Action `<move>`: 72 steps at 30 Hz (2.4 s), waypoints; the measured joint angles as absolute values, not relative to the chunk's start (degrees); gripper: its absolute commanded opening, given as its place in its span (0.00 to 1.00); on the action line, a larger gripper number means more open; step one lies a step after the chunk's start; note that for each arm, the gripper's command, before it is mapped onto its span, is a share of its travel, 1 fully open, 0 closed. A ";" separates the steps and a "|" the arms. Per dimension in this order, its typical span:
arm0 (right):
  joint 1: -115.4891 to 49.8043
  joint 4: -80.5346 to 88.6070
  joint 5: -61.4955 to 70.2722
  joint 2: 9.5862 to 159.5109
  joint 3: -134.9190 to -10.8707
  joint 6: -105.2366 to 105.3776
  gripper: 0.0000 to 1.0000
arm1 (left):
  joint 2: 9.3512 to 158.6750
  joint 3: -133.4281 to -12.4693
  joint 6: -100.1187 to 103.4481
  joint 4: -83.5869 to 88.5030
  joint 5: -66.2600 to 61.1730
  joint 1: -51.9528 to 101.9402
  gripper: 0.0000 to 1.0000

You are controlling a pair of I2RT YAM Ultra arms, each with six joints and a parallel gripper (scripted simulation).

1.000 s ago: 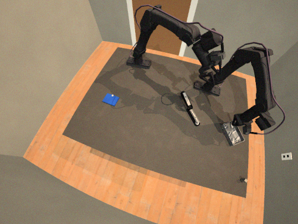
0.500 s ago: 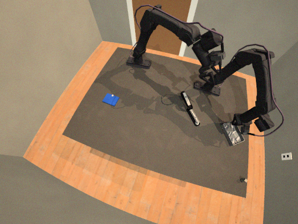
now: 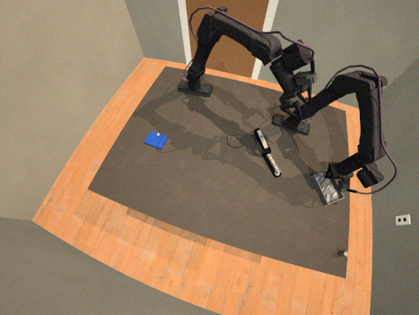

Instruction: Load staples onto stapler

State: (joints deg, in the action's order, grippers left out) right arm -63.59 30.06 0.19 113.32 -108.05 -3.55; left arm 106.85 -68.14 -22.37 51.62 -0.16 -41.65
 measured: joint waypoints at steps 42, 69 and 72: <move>-63.59 30.06 0.19 113.32 -108.05 -3.55 1.00 | 108.12 -66.30 -22.41 48.12 -0.14 -41.65 0.01; -63.55 29.15 0.19 112.97 -107.44 -3.55 1.00 | 103.79 -72.99 -22.41 59.42 -0.14 -41.65 0.06; -63.18 27.94 0.19 110.43 -103.59 -3.55 1.00 | 103.79 -72.99 -22.41 59.92 -0.14 -41.65 0.06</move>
